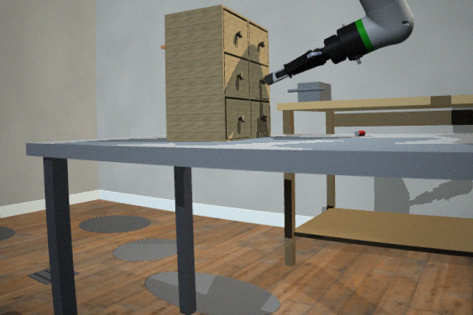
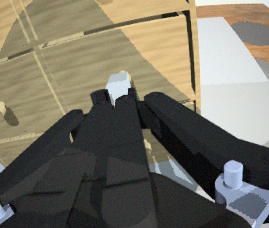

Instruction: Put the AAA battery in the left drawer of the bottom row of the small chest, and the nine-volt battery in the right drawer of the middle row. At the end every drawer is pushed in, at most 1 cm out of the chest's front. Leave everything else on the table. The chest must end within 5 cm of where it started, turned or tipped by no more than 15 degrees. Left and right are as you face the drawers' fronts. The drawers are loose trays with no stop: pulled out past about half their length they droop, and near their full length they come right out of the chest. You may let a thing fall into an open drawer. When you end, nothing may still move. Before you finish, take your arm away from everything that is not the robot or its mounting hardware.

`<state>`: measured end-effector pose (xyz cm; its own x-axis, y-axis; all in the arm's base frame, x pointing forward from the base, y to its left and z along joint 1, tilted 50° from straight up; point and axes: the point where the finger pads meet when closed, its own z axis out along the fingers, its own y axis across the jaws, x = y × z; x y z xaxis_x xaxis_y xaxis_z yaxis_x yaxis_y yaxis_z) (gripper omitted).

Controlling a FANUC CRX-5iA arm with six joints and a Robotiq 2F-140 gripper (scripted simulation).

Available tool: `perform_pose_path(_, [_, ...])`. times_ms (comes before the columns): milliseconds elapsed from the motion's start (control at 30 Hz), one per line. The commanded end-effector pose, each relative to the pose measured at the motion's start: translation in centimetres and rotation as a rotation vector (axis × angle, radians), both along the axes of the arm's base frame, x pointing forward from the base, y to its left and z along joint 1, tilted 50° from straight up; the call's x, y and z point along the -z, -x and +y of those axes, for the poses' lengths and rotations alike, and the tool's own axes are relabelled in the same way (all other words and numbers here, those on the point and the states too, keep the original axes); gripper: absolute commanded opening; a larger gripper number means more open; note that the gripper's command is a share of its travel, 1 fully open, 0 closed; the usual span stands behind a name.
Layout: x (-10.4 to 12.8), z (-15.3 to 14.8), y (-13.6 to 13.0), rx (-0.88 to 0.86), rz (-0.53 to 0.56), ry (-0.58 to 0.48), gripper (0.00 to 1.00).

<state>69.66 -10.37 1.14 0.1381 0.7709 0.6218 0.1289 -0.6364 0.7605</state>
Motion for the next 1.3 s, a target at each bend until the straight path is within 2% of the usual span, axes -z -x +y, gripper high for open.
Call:
perform_pose_path(0, [0.0,0.0,0.0,0.0,0.0,0.0,0.0])
perform_pose_path(233, [0.0,-0.1,0.4,0.0,0.0,0.0,0.0])
perform_pose_path(667, [0.2,-1.1,4.7,0.0,0.0,0.0,0.0])
perform_pose_path(1000, [0.0,-1.1,5.5,0.0,0.0,0.0,0.0])
perform_pose_path(1267, [-0.8,-1.0,9.4,0.0,0.0,0.0,0.0])
